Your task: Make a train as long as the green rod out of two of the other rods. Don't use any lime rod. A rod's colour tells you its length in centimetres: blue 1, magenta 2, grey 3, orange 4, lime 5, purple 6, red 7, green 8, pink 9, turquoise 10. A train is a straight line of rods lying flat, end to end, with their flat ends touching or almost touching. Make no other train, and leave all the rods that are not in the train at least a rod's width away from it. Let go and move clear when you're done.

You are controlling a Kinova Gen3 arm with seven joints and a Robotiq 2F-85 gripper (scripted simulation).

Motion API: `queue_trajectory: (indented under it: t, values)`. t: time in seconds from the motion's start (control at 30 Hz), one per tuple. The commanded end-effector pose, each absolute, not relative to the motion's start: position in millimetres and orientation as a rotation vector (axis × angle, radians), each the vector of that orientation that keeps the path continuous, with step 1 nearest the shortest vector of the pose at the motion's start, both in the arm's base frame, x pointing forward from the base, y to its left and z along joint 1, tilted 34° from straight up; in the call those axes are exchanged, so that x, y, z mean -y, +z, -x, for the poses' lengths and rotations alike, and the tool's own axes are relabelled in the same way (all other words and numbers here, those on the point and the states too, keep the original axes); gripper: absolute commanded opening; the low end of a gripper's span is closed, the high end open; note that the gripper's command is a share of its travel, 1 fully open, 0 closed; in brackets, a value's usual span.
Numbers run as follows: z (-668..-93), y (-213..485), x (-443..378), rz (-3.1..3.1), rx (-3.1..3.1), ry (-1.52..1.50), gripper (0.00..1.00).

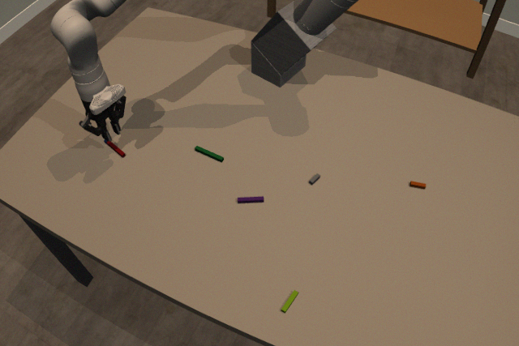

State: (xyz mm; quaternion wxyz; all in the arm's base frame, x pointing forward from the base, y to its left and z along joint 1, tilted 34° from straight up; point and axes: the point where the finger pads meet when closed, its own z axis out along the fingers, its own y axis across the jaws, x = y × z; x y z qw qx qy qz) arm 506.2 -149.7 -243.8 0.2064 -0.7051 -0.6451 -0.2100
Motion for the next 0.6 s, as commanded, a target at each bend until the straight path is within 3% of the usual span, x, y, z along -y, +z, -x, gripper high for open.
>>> queue_trajectory:
  t: [0.0, 0.37, 0.4, 0.57]
  values:
    - [-509.1, -228.2, 167.0, 1.983, 1.803, -0.59, 0.24]
    - [-508.5, -216.7, 174.7, 1.983, 1.803, -0.59, 0.24]
    - [-508.5, -216.7, 174.7, 1.983, 1.803, -0.59, 1.0]
    - [-508.5, -216.7, 174.7, 1.983, 1.803, -0.59, 1.0]
